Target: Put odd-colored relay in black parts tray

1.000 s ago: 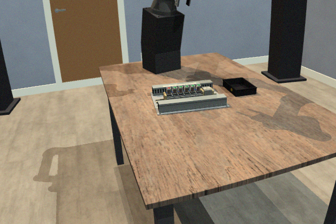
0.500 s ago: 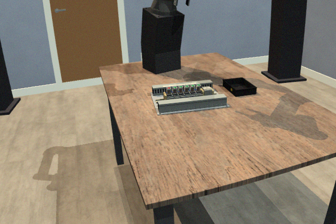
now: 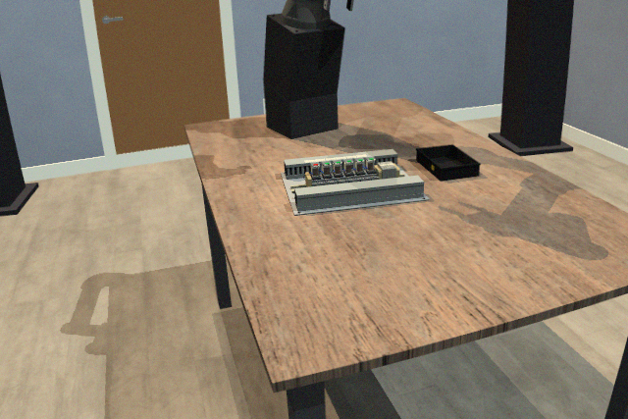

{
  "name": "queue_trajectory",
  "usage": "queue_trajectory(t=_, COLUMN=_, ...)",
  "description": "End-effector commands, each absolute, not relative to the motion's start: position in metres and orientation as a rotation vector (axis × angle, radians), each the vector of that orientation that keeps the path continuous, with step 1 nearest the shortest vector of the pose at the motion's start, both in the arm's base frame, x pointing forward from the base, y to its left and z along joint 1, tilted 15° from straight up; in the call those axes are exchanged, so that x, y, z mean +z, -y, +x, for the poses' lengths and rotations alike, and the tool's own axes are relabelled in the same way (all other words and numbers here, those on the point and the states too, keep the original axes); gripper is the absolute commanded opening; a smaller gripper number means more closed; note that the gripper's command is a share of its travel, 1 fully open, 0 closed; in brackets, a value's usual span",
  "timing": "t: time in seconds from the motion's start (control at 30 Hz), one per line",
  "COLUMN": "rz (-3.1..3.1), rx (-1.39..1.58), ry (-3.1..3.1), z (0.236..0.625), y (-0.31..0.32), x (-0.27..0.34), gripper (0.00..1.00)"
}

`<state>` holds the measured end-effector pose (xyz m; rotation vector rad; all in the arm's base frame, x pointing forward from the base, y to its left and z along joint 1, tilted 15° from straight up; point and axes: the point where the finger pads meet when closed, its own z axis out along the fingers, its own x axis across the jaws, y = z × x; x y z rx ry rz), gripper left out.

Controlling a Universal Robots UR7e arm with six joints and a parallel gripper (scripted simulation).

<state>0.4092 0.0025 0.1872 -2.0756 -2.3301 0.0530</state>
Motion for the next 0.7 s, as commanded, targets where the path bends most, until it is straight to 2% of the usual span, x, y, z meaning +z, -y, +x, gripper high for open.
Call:
queue_trajectory(t=0.0, rz=-2.113, rx=0.039, ry=2.305, z=0.4081, y=-0.0018, x=0.1875, gripper=0.98)
queue_trajectory(t=0.67, rz=-2.188, rx=0.012, ry=2.248, z=0.4052, y=-0.0005, x=0.1872, gripper=0.98)
